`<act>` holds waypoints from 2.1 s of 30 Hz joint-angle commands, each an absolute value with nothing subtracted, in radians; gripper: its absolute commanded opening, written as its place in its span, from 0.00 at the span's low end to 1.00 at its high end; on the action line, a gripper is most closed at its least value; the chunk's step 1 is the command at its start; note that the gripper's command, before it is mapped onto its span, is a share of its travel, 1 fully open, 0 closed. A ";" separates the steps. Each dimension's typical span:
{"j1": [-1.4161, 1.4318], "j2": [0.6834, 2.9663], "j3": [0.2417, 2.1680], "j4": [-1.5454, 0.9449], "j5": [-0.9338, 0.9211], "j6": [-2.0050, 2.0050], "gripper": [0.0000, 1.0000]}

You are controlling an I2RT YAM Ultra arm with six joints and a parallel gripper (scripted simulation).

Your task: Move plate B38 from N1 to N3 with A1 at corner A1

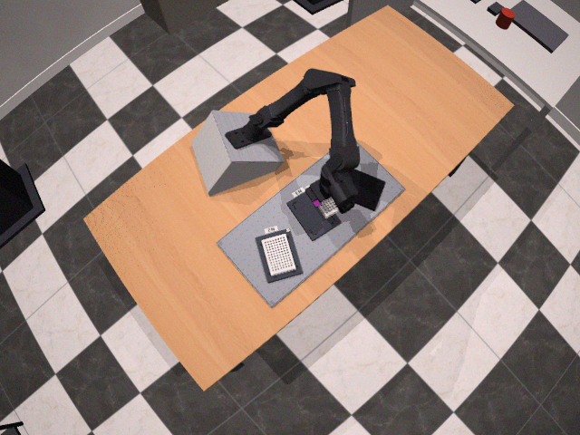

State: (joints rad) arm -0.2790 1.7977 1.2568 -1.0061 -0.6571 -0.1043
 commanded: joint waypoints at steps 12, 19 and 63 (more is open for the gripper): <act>-0.396 1.854 1.247 -0.995 -0.658 -0.249 0.00; -0.410 1.867 1.249 -0.994 -0.657 -0.267 0.00; -0.408 1.867 1.250 -0.994 -0.657 -0.265 0.00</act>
State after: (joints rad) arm -0.3962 1.8721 1.2446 -0.9947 -0.6559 -0.2653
